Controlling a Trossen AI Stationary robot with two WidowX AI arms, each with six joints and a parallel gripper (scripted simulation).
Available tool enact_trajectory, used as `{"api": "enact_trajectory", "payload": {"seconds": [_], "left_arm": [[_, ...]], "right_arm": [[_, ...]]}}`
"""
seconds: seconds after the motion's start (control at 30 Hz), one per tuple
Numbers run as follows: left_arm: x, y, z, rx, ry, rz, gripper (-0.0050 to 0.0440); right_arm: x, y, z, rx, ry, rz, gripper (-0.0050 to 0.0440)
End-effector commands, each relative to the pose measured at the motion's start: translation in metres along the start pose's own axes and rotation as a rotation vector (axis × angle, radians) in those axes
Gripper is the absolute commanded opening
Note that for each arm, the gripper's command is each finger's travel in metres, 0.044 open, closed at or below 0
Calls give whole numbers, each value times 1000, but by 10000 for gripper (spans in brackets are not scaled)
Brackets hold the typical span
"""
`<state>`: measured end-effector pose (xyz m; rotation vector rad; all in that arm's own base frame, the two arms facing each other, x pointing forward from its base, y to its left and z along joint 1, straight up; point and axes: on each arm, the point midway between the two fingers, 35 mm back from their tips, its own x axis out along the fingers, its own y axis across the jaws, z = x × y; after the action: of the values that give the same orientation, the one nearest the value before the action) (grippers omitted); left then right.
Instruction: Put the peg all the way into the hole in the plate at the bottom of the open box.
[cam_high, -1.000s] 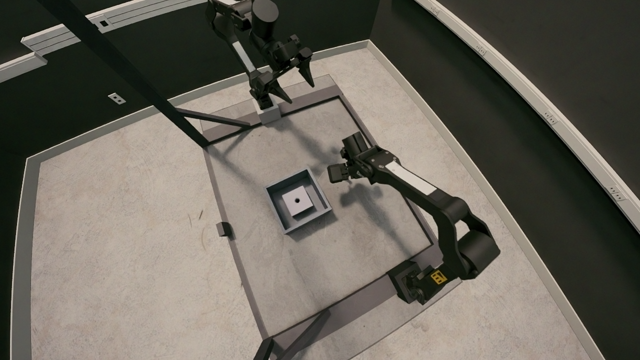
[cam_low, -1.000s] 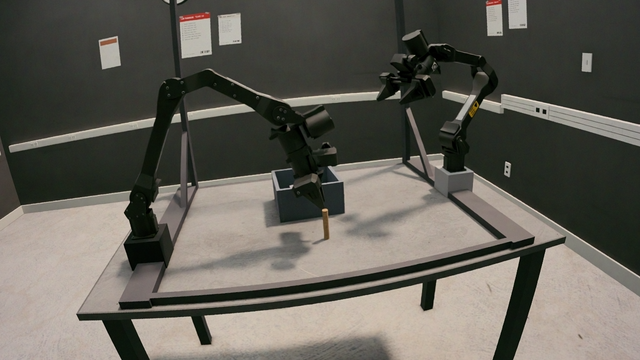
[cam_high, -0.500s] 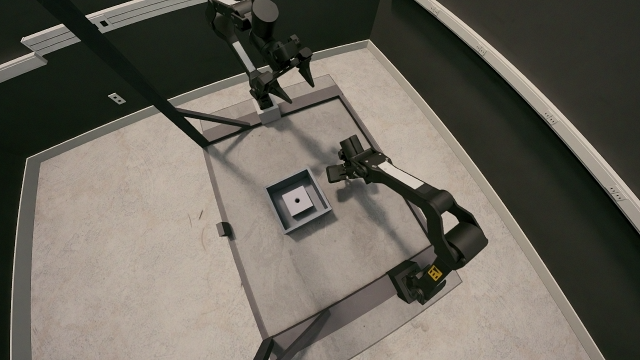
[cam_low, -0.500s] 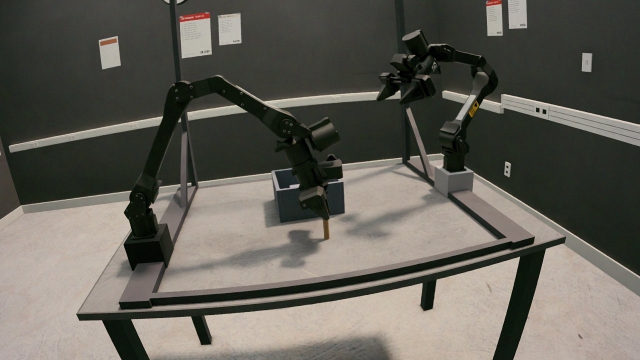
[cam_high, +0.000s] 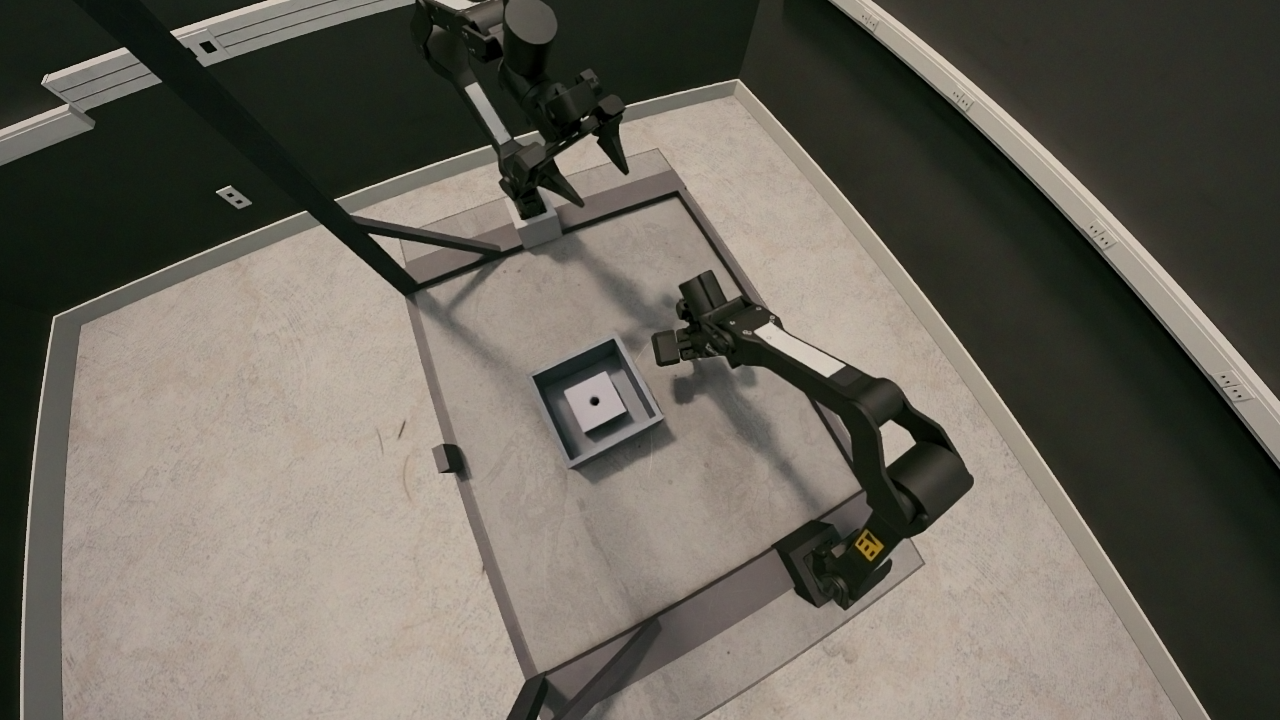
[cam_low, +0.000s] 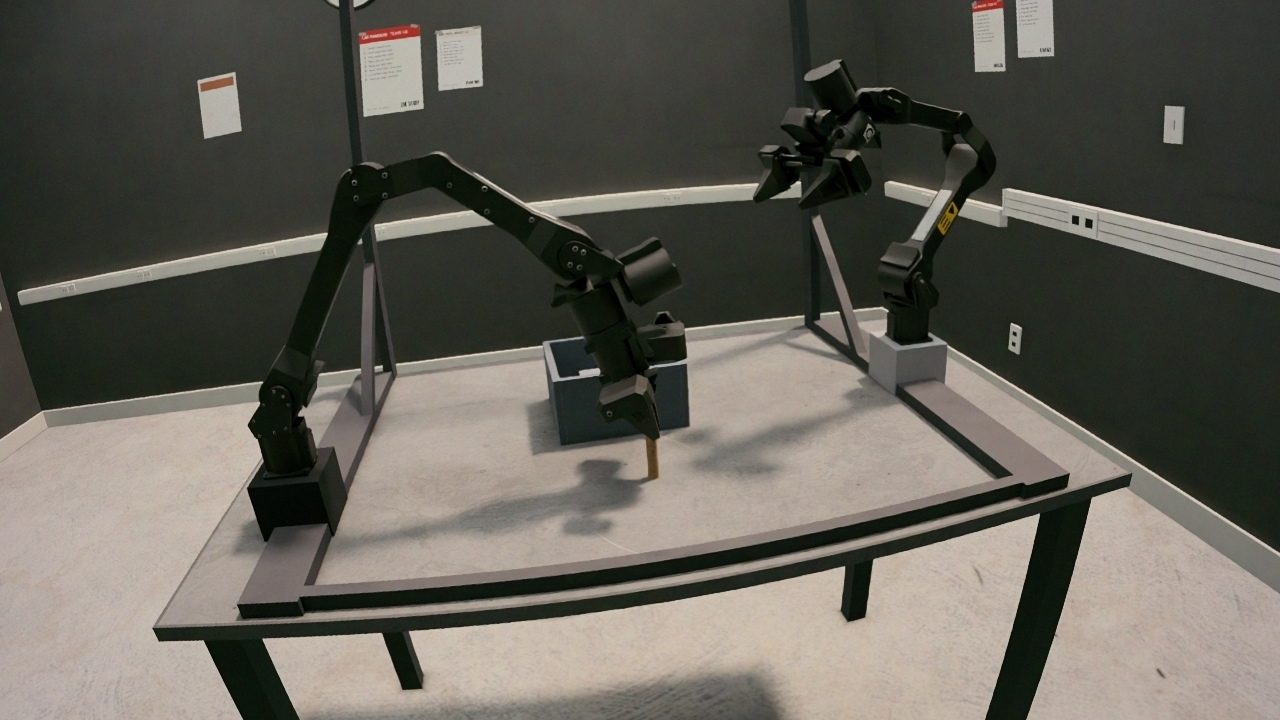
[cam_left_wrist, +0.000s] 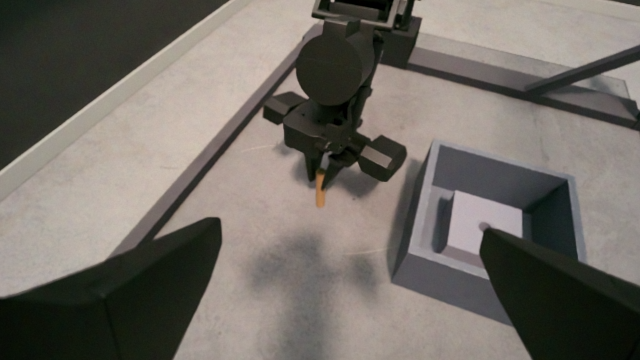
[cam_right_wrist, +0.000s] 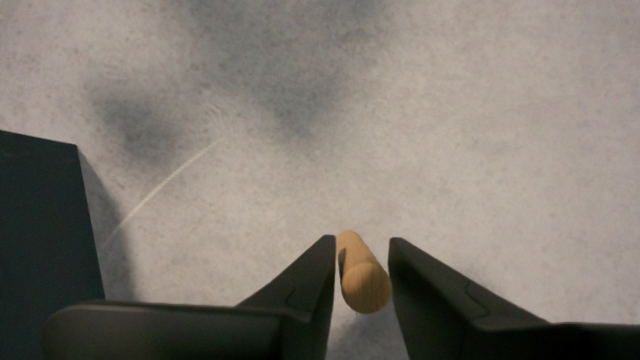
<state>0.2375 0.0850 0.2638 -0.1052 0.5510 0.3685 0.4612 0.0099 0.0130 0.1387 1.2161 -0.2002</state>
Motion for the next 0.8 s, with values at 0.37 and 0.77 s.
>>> {"api": "enact_trajectory", "payload": {"seconds": [0.37,0.77], "left_arm": [[-3,0,4,-3,-13,2,440],[-3,1,7,0,-14,1,440]], "right_arm": [[-10,1,9,2,-30,9,24],[-56,7,27,5,-43,7,26]]}}
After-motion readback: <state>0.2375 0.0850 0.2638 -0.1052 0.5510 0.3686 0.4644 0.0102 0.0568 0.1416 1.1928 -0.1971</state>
